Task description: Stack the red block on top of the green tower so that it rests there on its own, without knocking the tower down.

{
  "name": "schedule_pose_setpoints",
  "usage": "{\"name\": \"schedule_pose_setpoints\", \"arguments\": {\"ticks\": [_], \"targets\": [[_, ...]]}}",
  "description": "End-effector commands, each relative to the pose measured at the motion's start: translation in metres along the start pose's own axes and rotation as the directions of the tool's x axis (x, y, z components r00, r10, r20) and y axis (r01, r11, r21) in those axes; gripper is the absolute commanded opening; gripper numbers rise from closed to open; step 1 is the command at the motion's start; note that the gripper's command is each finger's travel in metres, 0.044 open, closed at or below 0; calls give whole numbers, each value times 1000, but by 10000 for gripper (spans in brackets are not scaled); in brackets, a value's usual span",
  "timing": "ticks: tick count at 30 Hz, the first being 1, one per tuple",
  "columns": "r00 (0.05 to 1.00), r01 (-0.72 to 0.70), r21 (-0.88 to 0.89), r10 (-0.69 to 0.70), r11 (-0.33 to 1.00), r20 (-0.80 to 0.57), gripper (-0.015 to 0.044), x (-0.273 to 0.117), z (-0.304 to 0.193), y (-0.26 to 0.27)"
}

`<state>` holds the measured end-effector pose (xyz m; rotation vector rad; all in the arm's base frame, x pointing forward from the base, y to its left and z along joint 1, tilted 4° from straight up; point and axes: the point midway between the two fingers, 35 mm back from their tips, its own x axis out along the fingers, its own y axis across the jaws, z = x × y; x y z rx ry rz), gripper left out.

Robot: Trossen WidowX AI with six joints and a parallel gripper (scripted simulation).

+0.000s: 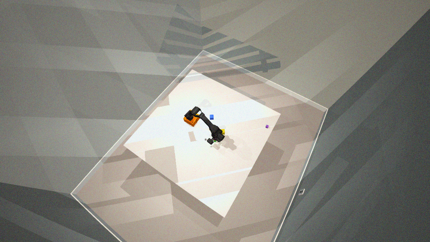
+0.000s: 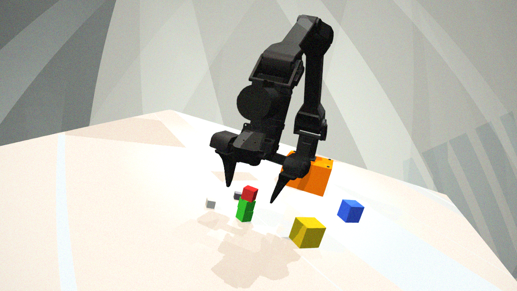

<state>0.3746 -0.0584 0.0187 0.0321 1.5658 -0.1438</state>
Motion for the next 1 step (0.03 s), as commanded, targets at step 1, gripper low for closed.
{"name": "schedule_pose_setpoints", "arguments": {"ticks": [1], "targets": [[1000, 0, 0, 0, 1000, 1, 440, 0, 0, 0]]}}
